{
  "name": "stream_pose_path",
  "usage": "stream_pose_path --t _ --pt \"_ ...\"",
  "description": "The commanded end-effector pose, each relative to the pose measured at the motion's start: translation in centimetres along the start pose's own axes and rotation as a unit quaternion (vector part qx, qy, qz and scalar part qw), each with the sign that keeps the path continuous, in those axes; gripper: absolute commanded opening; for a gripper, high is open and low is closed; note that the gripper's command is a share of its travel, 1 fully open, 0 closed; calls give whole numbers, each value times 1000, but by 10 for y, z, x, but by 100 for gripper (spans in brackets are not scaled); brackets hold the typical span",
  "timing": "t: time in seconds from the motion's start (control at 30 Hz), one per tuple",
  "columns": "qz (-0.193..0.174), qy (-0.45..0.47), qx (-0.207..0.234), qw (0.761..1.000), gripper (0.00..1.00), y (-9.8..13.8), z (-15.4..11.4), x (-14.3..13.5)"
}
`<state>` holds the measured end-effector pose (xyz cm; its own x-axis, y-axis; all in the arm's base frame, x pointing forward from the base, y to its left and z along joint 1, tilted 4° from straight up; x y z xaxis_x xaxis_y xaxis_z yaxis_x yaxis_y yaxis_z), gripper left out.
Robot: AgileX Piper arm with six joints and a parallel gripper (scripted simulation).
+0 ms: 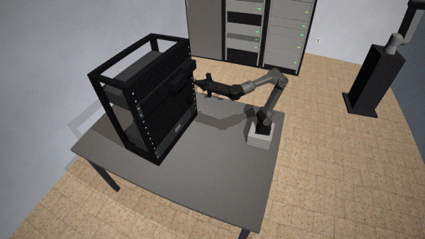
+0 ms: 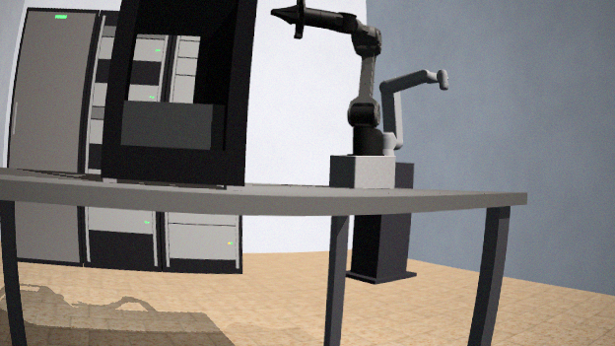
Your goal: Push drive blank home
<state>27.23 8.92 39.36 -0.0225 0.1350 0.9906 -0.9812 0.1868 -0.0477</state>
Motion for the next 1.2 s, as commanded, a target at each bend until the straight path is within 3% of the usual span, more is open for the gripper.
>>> stream_pose_path --t 0.0,0.13,0.33,0.63,1.17 --pt "0 1 0 1000 0 0 -7 -10" --pt "0 1 0 1000 0 -1 -20 -29" --pt "0 1 0 1000 0 -5 -20 -30" --pt "0 1 0 1000 0 -67 -20 -30" --pt "0 1 0 1000 0 -68 -20 -30"
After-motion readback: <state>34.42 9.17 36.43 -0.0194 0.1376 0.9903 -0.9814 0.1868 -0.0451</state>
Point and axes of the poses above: the point where the finger pads meet when closed, its own y axis back along the fingers, its own x axis across the jaws, z = x × y, the point moved 10 cm from there along y, back along the fingers, and after that the axes turned 10 degrees about y, right-handed, at the moved point
